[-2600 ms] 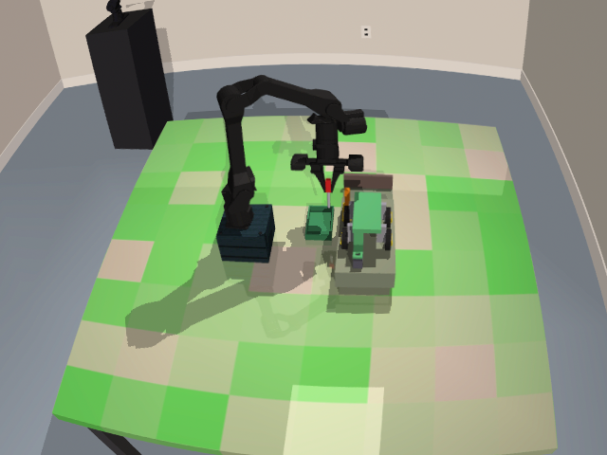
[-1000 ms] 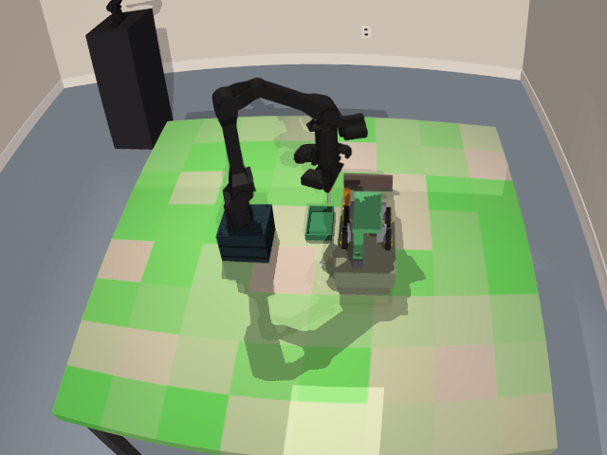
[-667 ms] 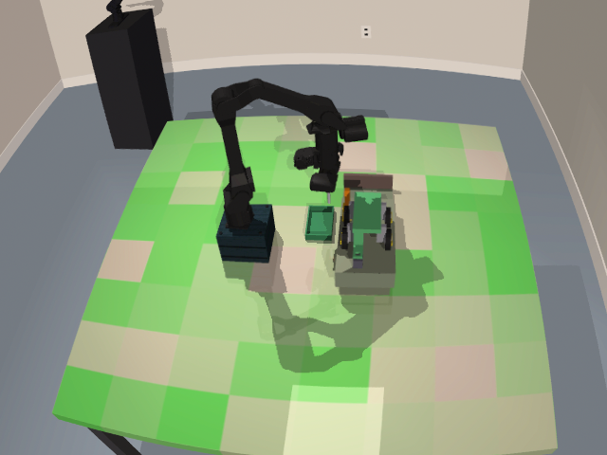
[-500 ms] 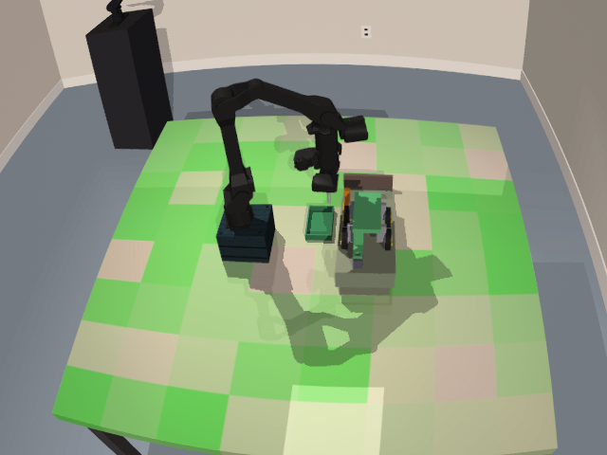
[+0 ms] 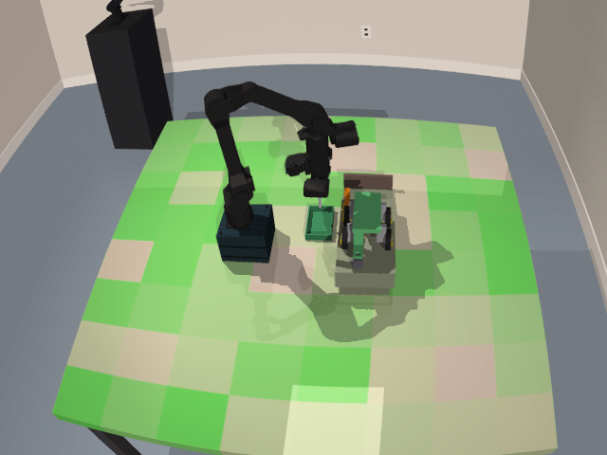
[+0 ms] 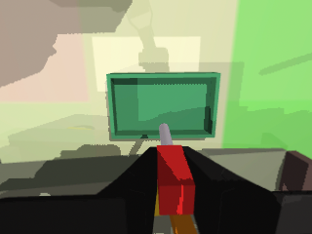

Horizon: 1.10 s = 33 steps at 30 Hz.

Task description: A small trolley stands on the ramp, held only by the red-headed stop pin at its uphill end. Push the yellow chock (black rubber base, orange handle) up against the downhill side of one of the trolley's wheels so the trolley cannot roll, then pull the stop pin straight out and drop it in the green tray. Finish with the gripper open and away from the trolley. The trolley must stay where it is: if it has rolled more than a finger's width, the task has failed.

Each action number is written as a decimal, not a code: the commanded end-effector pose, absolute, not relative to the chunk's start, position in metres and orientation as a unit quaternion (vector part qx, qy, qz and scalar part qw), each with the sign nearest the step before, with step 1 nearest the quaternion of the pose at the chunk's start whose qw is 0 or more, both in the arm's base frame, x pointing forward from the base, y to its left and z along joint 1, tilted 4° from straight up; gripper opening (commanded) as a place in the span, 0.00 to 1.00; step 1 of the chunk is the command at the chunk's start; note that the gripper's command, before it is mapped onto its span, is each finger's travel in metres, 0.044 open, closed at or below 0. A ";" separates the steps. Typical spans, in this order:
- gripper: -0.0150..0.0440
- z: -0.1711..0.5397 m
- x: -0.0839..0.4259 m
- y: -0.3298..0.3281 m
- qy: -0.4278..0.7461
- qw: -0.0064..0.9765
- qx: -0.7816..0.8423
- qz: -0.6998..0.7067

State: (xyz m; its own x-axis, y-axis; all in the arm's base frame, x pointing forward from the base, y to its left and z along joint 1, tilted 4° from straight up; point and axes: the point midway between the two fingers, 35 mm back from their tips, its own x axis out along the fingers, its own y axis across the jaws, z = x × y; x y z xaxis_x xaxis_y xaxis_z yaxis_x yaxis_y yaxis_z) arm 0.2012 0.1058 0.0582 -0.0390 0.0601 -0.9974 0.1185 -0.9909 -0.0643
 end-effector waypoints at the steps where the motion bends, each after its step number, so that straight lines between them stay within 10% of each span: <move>1: 0.25 0.058 0.196 0.107 0.068 0.016 0.698 -0.713; 33: 0.34 -0.008 0.197 0.084 0.007 0.079 0.700 -0.710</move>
State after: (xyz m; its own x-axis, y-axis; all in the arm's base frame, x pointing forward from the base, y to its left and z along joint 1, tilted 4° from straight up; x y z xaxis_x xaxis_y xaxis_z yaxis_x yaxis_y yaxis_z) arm 0.1975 0.0851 -0.0056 -0.0054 -0.0943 -0.9955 0.1185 -0.9886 0.0930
